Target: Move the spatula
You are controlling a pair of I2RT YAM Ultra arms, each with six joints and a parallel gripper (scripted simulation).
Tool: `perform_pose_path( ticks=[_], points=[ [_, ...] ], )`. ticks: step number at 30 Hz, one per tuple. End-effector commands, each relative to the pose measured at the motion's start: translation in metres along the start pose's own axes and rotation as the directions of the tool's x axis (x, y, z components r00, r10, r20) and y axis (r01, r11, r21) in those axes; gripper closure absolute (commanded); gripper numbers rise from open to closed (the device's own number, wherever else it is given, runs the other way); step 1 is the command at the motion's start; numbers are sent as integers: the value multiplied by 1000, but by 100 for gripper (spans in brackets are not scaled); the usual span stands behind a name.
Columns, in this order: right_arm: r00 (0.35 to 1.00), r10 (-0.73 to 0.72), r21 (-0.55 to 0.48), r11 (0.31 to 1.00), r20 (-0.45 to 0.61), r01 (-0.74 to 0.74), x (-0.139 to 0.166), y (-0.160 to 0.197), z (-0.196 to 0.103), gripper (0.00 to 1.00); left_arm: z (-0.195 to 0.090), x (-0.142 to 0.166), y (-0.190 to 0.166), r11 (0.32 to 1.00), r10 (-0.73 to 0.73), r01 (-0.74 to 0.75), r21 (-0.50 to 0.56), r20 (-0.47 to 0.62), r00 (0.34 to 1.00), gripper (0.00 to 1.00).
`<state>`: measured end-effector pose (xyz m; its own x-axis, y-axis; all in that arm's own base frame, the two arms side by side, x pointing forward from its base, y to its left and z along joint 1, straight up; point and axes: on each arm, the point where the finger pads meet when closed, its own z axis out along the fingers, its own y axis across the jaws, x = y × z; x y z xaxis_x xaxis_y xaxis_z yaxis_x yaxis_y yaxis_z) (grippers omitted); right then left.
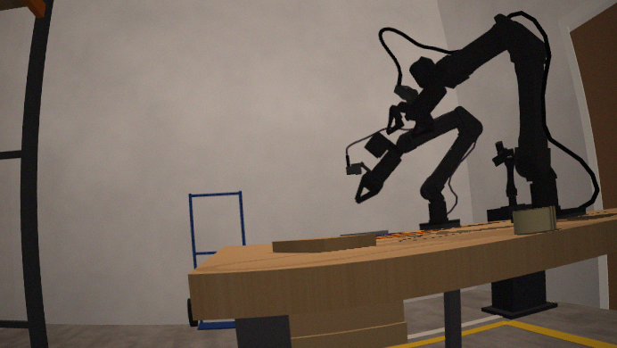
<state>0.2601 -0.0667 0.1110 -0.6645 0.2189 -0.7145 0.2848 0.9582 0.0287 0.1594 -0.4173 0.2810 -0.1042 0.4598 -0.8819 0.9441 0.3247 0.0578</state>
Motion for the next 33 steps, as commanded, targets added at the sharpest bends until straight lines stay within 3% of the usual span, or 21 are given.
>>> perform_pose_path(
  ticks=[1,17,18,20,21,25,27,33],
  points=[
    [998,-36,-43,998,45,38,-24,3,-4,0,-14,12,-6,999,20,-21,-36,-51,998,0],
    [999,-30,-33,999,43,31,-21,1,-4,0,-13,7,-5,999,15,-16,-32,-39,999,0],
    [998,-42,-43,998,42,44,-23,3,-5,11,-13,7,-5,999,15,-16,-32,-39,999,0],
    [999,-54,-44,998,-6,53,-13,2,-3,34,-13,7,-5,999,15,-16,-32,-39,999,0],
    [997,-68,-49,997,-37,66,-9,2,-1,36,-13,7,-5,999,15,-16,-32,-39,999,0],
    [978,-115,-54,993,-173,107,7,-1,7,36,-13,7,-5,999,15,-16,-32,-39,999,0],
    [978,-115,-54,993,-173,107,7,-1,7,36,-13,7,-5,999,15,-16,-32,-39,999,0],
    [881,-192,-91,981,-432,169,27,-4,30,36,-13,7,-5,999,15,-16,-32,-39,999,0]
  ],
)
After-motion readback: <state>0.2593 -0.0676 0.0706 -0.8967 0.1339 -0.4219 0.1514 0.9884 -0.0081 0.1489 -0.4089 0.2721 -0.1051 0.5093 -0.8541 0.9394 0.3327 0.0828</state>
